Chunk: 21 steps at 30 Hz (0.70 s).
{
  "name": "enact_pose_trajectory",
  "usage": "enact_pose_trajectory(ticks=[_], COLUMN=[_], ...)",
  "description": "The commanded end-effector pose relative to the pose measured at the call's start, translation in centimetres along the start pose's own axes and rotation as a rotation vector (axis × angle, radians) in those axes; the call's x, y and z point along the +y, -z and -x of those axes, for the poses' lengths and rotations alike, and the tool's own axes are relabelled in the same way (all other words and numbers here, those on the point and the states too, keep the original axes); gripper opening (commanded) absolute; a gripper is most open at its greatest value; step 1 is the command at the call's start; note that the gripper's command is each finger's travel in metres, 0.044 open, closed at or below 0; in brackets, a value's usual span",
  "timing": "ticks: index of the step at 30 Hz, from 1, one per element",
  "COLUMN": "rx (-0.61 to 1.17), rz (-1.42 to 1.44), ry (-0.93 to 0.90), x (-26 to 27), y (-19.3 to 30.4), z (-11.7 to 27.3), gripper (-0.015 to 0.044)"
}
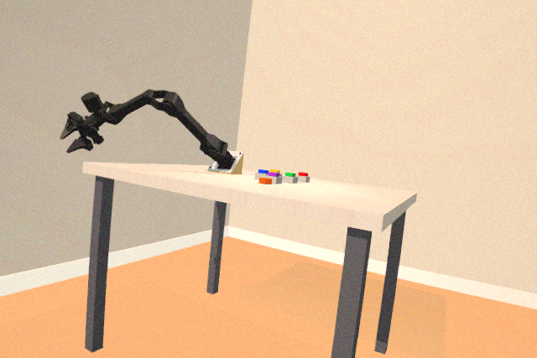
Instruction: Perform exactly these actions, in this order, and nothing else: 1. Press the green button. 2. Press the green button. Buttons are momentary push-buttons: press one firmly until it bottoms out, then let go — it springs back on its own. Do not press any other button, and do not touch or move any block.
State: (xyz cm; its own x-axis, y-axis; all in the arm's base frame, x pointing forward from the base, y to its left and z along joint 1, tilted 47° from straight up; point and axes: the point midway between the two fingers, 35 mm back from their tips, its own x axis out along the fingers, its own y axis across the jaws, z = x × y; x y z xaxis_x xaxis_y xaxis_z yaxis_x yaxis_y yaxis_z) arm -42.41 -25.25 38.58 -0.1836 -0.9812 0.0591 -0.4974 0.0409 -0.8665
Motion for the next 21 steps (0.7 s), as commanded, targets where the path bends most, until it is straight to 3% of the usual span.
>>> enact_pose_trajectory(ticks=[1,5,7,15,21], rx=[-0.001,-0.035,-0.062,-0.205,-0.332], rz=[-0.004,-0.095,-0.087,-0.190,-0.294], ry=[0.000,0.003,0.041,0.180,0.271], x=[0.0,-0.4,-3.8,-14.4,-22.9], y=[-0.1,-1.9,-3.2,-11.9,-19.7], z=[-0.1,-2.4,-2.2,-8.4,-9.6], gripper=[0.0400,0.0400,0.0400,0.0400,0.0400])
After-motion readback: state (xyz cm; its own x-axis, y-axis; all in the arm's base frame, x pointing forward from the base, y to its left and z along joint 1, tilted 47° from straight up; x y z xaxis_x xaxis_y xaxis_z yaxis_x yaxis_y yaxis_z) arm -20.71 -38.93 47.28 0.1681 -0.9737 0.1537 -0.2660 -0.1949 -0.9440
